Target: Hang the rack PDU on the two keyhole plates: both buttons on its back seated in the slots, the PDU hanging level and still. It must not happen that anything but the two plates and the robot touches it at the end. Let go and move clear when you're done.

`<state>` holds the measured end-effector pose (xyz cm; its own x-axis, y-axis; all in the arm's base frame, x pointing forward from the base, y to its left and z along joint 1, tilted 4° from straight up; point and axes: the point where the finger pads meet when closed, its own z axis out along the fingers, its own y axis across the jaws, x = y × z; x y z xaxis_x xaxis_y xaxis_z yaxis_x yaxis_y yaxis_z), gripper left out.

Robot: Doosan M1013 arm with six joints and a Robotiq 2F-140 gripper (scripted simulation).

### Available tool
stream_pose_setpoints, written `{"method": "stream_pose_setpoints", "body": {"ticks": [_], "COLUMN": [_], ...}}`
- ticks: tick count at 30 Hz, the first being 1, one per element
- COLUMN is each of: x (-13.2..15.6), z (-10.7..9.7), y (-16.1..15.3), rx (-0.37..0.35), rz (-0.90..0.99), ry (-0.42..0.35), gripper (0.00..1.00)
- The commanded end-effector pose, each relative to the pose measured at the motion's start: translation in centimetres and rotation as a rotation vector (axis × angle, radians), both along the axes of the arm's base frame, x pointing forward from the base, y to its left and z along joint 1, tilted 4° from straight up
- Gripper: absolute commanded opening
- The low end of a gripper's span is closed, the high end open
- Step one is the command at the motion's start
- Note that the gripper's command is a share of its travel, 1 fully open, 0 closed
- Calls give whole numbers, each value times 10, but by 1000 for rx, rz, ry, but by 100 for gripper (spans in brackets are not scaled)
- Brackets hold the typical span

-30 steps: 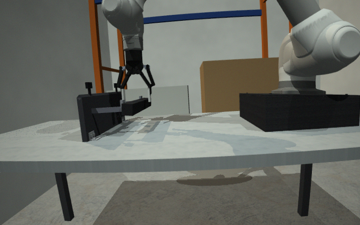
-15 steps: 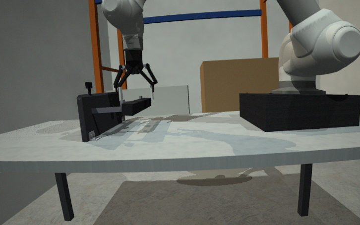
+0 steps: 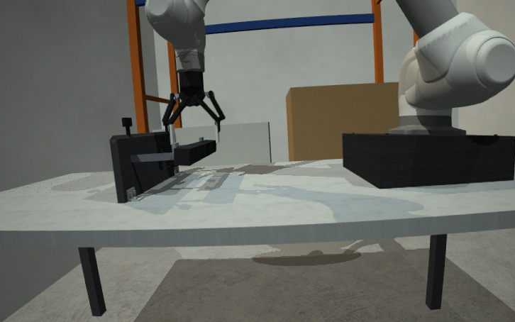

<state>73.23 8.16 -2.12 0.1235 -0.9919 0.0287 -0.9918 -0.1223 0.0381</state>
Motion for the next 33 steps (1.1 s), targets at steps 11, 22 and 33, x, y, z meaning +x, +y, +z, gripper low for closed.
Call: {"method": "stream_pose_setpoints", "body": {"ticks": [11, 22, 33], "x": [4, 5, -3], "z": [42, 61, 61], "y": [2, 3, 2], "rx": [1, 1, 1], "rz": [-3, -3, -3], "ry": [1, 1, 1], "gripper": [100, 100, 100]}}
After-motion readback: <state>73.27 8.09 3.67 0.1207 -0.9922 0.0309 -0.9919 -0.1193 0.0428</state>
